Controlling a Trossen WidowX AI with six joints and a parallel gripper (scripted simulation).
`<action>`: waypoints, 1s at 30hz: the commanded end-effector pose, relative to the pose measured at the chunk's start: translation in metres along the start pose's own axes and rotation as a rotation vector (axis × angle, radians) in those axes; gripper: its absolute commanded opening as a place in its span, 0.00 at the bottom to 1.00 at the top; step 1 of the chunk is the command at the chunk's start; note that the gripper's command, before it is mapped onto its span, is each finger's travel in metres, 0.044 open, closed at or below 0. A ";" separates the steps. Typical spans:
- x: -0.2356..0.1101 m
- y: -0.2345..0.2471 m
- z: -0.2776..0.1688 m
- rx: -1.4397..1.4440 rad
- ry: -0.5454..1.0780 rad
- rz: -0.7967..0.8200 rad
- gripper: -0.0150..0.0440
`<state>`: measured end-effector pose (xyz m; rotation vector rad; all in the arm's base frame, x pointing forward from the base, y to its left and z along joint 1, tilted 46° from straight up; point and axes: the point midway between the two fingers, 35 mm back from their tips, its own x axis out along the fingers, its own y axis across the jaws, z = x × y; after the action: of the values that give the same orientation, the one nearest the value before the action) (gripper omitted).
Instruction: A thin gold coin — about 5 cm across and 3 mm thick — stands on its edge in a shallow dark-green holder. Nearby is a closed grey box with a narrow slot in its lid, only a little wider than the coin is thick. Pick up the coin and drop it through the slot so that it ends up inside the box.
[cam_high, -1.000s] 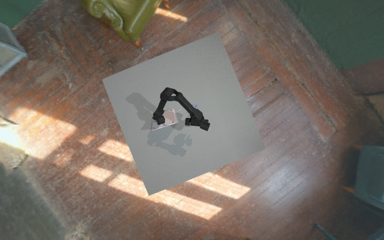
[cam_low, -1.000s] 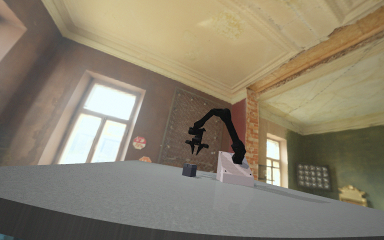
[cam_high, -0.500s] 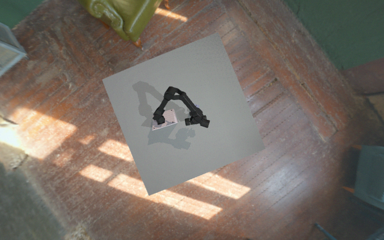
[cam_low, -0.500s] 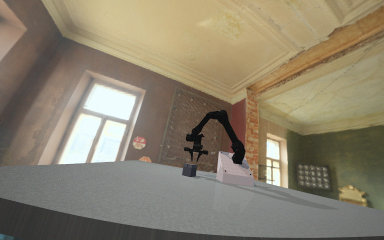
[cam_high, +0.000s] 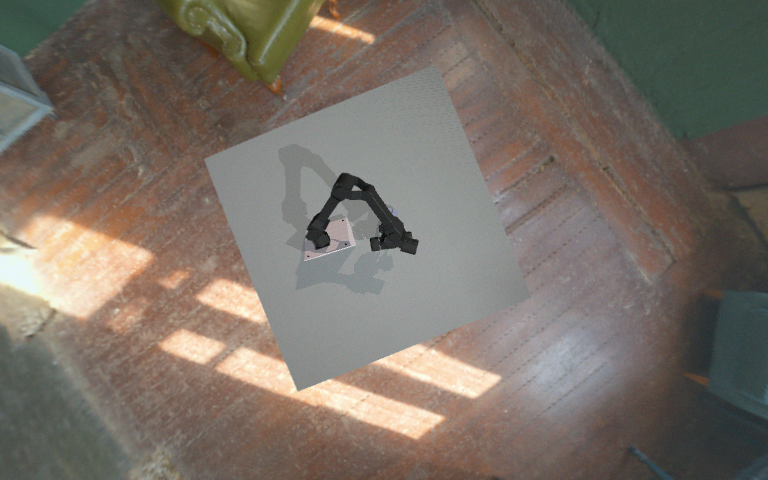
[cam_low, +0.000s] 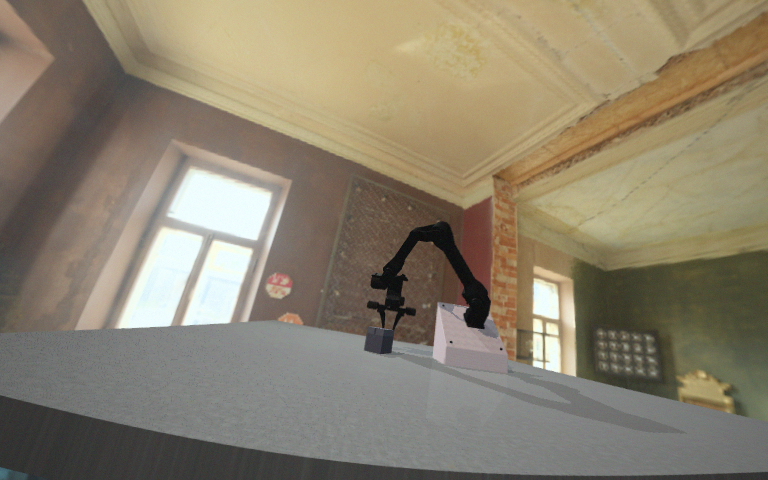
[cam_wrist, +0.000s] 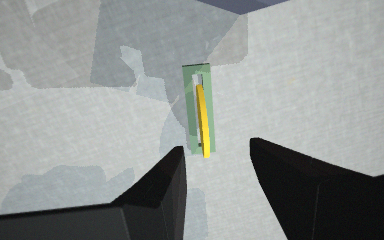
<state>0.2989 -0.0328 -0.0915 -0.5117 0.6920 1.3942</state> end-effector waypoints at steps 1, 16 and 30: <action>0.009 0.002 0.001 0.009 -0.006 0.009 0.53; 0.033 0.002 0.001 0.010 -0.006 0.009 0.53; 0.055 0.004 0.001 0.009 -0.009 0.010 0.53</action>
<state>0.3008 0.0008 -0.1244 -0.5108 0.6885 1.3942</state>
